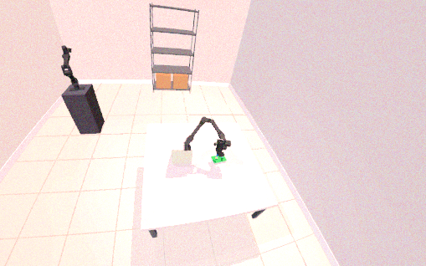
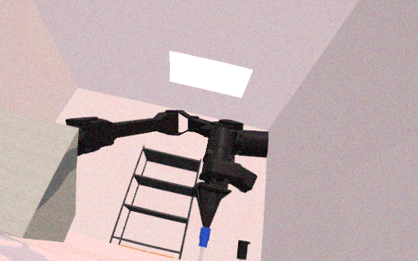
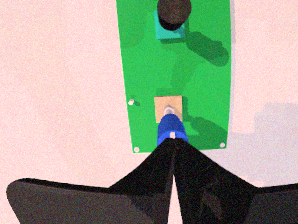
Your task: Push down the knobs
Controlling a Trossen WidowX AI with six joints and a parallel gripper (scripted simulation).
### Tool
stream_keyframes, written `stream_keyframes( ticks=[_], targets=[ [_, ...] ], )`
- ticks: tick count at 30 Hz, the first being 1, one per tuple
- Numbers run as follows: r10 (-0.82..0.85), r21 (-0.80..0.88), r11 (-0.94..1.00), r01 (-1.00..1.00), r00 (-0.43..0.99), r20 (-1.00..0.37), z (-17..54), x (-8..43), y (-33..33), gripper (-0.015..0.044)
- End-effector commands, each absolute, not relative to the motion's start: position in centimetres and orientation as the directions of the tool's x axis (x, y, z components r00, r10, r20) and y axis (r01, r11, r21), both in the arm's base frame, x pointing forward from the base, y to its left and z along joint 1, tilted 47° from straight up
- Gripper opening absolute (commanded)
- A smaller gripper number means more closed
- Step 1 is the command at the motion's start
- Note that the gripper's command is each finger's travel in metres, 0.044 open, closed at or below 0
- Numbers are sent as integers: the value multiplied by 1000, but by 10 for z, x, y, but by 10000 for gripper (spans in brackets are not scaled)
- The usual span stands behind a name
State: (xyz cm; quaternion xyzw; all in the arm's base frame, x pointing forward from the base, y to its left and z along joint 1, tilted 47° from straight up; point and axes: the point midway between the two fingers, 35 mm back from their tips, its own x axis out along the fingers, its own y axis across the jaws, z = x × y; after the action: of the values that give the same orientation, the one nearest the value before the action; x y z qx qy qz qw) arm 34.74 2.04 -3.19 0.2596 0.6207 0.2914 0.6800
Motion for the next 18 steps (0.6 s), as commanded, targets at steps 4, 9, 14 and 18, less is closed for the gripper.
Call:
stream_keyframes(
  ticks=[4, 9, 14, 18],
  targets=[
    [723, 720, 691, -69, 60, -688, -34, 347, 23, 0],
    [723, 720, 691, -69, 60, -688, -37, 348, 26, 0],
    [723, 720, 691, -69, 60, -688, -37, 348, 26, 0],
    [723, 720, 691, -69, 60, -688, -39, 348, 28, 0]
  ],
)
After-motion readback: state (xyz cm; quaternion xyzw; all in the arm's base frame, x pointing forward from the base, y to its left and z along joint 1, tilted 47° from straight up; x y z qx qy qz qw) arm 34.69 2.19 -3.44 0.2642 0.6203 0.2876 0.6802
